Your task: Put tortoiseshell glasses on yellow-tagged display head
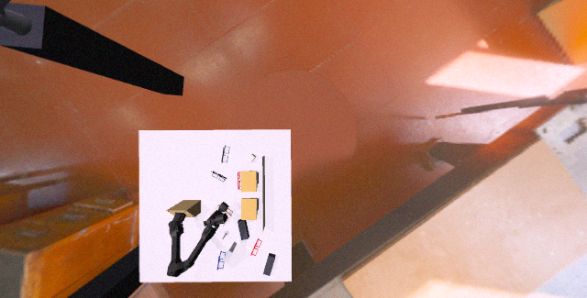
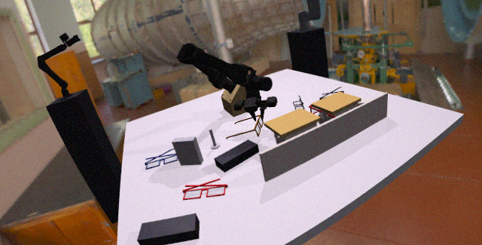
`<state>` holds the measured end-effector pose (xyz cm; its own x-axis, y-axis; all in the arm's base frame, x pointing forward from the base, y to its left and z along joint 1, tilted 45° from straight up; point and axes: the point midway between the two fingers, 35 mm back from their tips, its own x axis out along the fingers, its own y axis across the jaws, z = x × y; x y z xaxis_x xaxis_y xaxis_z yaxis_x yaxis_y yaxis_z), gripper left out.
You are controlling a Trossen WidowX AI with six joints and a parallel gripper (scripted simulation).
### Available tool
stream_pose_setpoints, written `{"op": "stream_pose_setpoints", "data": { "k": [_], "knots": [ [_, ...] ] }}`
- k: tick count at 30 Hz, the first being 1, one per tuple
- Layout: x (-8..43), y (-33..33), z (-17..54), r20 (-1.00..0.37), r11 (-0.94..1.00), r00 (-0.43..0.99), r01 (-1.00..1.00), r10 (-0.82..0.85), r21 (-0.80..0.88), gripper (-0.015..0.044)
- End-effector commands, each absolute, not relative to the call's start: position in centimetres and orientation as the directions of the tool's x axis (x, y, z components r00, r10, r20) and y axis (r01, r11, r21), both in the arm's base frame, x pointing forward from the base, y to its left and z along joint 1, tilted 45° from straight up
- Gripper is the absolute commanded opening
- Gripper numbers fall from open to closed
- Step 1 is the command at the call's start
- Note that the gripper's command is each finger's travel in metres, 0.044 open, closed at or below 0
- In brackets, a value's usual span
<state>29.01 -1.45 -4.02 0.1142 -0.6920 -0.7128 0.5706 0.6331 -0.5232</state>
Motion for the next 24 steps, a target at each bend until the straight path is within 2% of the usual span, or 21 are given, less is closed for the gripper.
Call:
{"op": "stream_pose_setpoints", "data": {
  "k": [1, 12, 14, 24],
  "knots": [
    [28.65, -2.11, -4.73, -0.707, 0.628, 0.104, 0.561, -0.700, -0.539, 0.0140],
    [28.66, -2.65, -5.19, -0.706, 0.627, 0.104, 0.561, -0.701, -0.540, 0.0140],
    [28.89, -2.49, -4.97, -0.710, 0.630, 0.109, 0.569, -0.695, -0.529, 0.0087],
    [28.89, -2.49, -4.97, -0.710, 0.630, 0.109, 0.569, -0.695, -0.529, 0.0021]
  ]
}}
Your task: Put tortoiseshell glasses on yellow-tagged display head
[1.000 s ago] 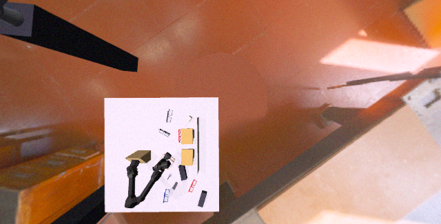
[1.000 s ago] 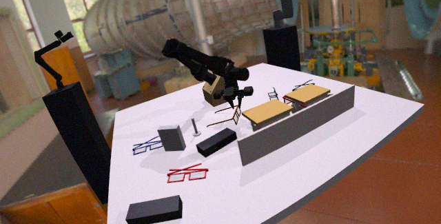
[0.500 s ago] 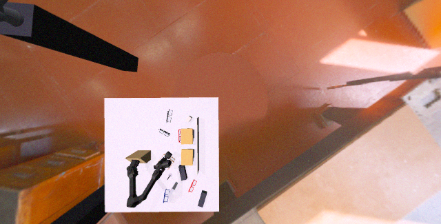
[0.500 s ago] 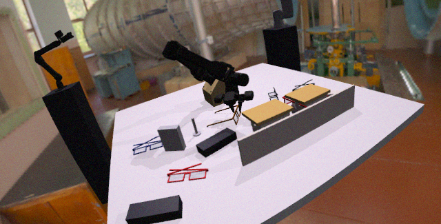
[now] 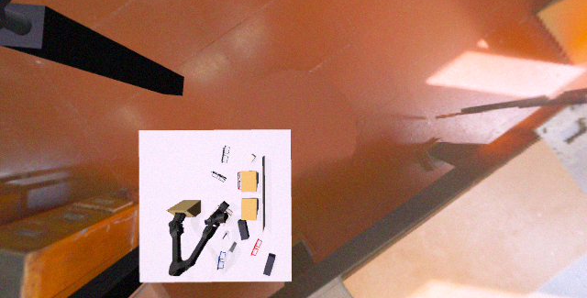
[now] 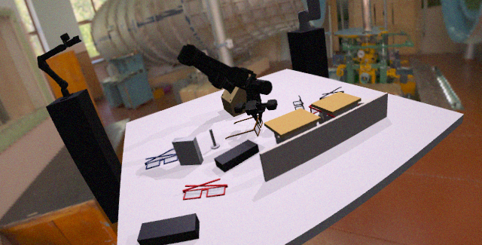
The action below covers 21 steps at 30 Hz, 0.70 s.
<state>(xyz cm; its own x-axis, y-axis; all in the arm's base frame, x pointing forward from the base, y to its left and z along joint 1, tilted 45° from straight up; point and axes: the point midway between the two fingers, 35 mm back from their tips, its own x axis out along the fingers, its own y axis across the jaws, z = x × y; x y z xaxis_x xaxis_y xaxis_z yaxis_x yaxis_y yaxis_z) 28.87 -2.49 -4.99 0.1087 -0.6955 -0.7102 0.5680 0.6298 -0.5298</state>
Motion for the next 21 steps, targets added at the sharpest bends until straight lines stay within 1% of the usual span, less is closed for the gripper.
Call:
{"op": "stream_pose_setpoints", "data": {
  "k": [1, 3, 9, 21],
  "knots": [
    [28.9, -2.5, -5.0, -0.710, 0.630, 0.109, 0.569, -0.695, -0.529, 0.0014],
    [28.9, -2.5, -5.0, -0.710, 0.630, 0.109, 0.569, -0.695, -0.529, 0.0001],
    [28.9, -2.0, -4.6, -0.711, 0.631, 0.109, 0.568, -0.694, -0.529, 0.0000],
    [28.0, 3.4, 0.1, -0.714, 0.634, 0.104, 0.561, -0.692, -0.532, 0.0000]
  ]
}}
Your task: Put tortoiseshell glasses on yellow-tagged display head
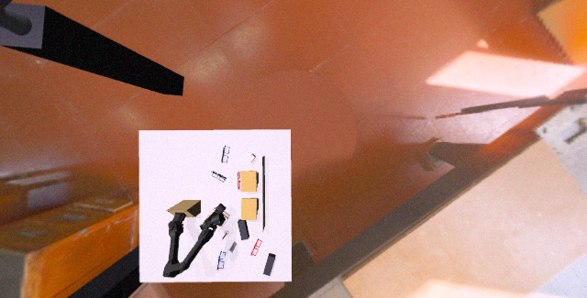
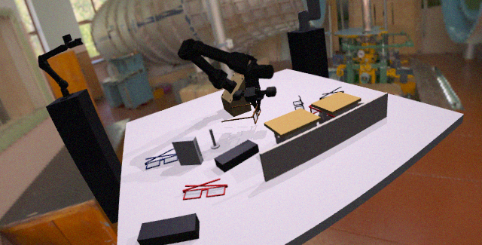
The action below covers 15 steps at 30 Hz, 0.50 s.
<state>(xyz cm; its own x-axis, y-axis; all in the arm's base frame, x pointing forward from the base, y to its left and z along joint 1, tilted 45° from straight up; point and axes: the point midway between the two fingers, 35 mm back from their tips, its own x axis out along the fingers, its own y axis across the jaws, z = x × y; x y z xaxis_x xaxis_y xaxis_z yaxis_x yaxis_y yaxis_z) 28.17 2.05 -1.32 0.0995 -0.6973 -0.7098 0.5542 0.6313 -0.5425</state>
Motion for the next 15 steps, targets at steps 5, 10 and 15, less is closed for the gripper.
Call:
{"op": "stream_pose_setpoints", "data": {
  "k": [5, 10, 15],
  "knots": [
    [27.3, 5.1, 1.5, -0.710, 0.630, 0.103, 0.561, -0.697, -0.537, 0.0000],
    [27.2, 5.1, 1.8, -0.715, 0.643, 0.104, 0.540, -0.691, -0.543, 0.0000],
    [27.1, 4.8, 3.1, -0.737, 0.698, 0.112, 0.440, -0.666, -0.564, 0.0000]
  ]
}}
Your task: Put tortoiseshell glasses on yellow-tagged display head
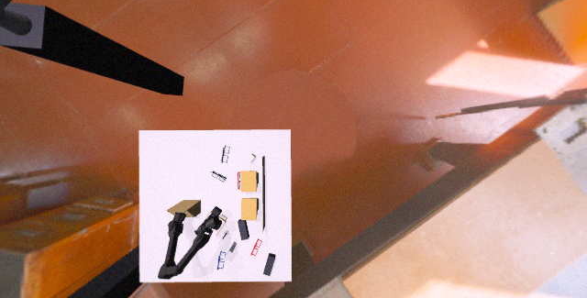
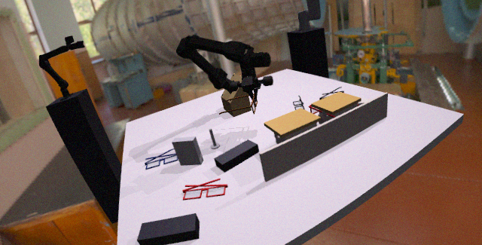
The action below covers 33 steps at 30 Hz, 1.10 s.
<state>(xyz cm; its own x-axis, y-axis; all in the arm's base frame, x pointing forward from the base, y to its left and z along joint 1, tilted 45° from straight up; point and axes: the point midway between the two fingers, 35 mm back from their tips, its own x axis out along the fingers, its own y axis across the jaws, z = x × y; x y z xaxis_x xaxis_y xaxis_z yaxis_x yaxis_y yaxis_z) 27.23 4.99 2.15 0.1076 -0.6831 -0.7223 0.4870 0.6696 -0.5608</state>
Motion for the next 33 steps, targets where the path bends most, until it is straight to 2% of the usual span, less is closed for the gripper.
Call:
{"op": "stream_pose_setpoints", "data": {
  "k": [1, 18, 33],
  "knots": [
    [27.1, 4.7, 3.3, -0.742, 0.710, 0.114, 0.417, -0.661, -0.568, 0.0000],
    [26.2, 3.1, 7.8, -0.811, 0.821, 0.165, -0.012, -0.562, -0.571, 0.0000],
    [24.7, 1.6, 11.2, -0.848, 0.752, 0.233, -0.391, -0.476, -0.530, 0.0000]
  ]
}}
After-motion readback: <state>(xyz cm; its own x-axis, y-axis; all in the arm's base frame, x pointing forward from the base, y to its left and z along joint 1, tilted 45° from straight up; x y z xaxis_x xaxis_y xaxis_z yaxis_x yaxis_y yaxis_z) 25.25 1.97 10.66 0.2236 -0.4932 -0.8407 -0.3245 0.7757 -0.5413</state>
